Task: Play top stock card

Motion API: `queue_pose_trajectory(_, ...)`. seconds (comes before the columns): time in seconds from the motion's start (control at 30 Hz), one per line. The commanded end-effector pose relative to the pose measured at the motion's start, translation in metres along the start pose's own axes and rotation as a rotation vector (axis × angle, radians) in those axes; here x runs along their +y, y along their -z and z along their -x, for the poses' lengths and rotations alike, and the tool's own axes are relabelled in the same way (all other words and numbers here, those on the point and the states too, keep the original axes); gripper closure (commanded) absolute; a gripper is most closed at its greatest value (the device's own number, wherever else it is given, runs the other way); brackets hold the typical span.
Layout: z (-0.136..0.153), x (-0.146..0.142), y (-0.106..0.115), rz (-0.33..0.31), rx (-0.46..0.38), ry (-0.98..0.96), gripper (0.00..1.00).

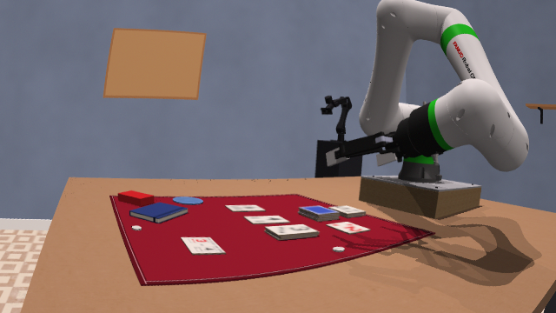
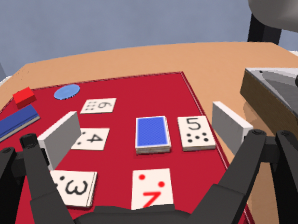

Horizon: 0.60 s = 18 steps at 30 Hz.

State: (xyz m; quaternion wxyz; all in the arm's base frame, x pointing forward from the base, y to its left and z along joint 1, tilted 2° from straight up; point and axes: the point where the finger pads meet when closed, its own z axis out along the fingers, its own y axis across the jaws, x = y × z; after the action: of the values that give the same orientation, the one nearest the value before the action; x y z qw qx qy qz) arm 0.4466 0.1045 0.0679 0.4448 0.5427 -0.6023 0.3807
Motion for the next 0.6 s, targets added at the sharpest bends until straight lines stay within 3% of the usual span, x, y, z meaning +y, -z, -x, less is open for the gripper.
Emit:
queue_pose_trajectory(0.0, 0.0002, 0.0010, -0.0011, 0.004, -0.059, 0.001, 0.00)
queue_pose_trajectory(0.43, 0.0002, 0.0010, -0.0008, 0.003, -0.609, 0.000, 0.00)
queue_pose_trajectory(0.5, 0.0002, 0.0010, -0.0008, 0.003, -0.609, 0.000, 0.00)
queue_pose_trajectory(0.57, 0.0004, 0.0011, -0.0011, 0.004, -0.699, 0.001, 0.00)
